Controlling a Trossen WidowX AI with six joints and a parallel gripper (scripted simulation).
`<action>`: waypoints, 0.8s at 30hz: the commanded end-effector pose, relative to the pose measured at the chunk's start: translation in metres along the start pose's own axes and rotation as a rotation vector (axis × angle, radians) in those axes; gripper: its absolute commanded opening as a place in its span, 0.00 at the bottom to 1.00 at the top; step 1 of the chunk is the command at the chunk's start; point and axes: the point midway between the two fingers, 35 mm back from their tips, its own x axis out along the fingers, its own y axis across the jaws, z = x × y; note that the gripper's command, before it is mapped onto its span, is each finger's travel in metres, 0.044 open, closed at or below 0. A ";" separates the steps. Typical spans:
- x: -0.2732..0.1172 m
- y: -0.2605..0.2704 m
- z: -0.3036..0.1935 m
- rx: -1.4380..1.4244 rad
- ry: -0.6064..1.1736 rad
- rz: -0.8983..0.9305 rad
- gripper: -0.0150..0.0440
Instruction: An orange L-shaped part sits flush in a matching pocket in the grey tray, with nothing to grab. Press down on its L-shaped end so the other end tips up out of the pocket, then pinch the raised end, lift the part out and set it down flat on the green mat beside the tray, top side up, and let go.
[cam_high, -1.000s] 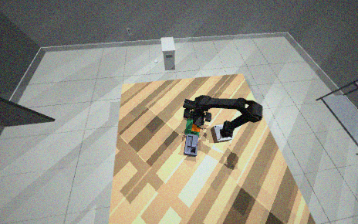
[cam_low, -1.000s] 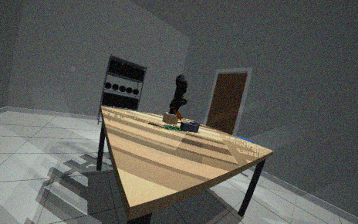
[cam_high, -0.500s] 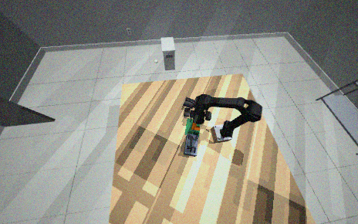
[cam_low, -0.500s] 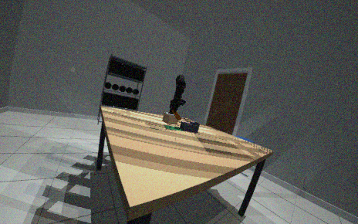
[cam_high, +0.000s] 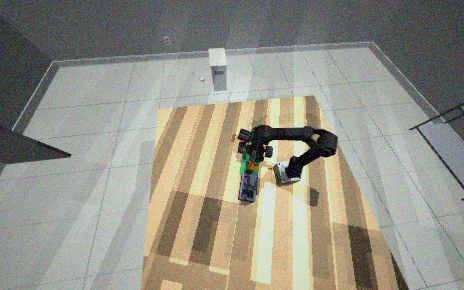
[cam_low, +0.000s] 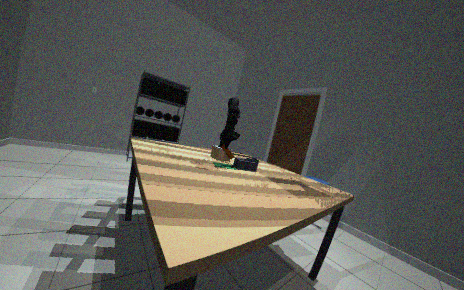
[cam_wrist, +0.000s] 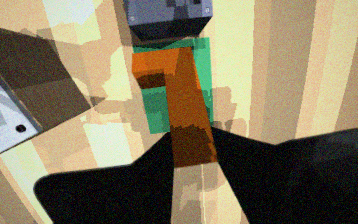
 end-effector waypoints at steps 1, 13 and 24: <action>0.008 0.001 0.000 -0.003 -0.002 0.002 0.25; 0.028 0.001 0.000 -0.003 -0.002 0.002 0.25; 0.046 0.001 0.000 -0.003 -0.002 0.002 0.25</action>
